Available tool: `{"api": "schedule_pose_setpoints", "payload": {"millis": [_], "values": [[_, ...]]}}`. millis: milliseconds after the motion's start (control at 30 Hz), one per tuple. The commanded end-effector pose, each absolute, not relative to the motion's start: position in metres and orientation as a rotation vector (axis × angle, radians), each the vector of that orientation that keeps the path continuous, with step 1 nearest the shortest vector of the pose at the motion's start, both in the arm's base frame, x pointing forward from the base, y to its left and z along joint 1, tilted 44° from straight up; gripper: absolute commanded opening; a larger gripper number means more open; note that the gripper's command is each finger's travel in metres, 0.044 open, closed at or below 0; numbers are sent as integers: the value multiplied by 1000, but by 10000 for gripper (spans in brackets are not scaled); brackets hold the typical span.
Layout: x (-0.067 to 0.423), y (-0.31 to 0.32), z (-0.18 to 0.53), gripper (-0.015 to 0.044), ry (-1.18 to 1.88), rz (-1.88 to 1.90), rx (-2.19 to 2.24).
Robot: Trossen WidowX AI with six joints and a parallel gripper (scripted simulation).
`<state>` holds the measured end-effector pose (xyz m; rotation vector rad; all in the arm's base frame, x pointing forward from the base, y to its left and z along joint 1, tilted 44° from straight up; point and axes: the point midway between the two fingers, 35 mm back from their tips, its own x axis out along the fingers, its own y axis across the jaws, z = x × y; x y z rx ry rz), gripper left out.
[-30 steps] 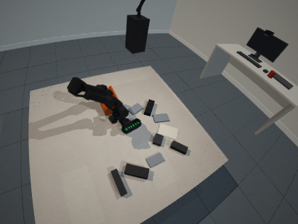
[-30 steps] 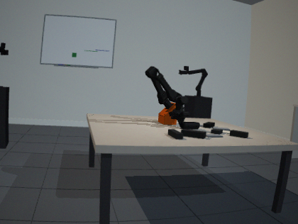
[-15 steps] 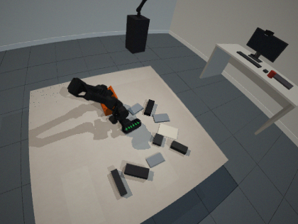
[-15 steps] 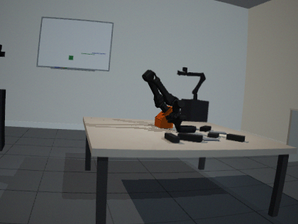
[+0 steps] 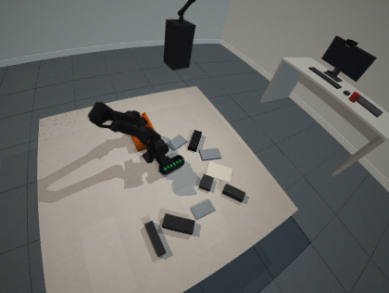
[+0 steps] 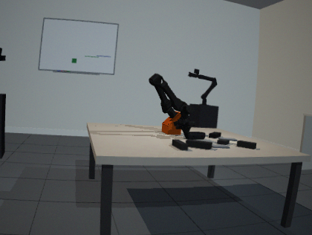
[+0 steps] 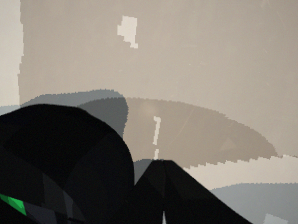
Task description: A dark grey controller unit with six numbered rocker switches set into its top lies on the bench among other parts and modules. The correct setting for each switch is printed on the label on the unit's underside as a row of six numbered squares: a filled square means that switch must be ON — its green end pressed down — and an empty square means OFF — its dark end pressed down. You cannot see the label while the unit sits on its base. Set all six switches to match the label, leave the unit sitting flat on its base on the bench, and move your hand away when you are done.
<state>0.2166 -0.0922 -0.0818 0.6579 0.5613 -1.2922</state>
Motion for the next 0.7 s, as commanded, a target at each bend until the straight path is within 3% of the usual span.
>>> {"api": "schedule_pose_setpoints", "payload": {"millis": [0, 667], "values": [[221, -92, -82, 0, 563, -1288, 659], [240, -93, -83, 0, 562, -1288, 660]]}}
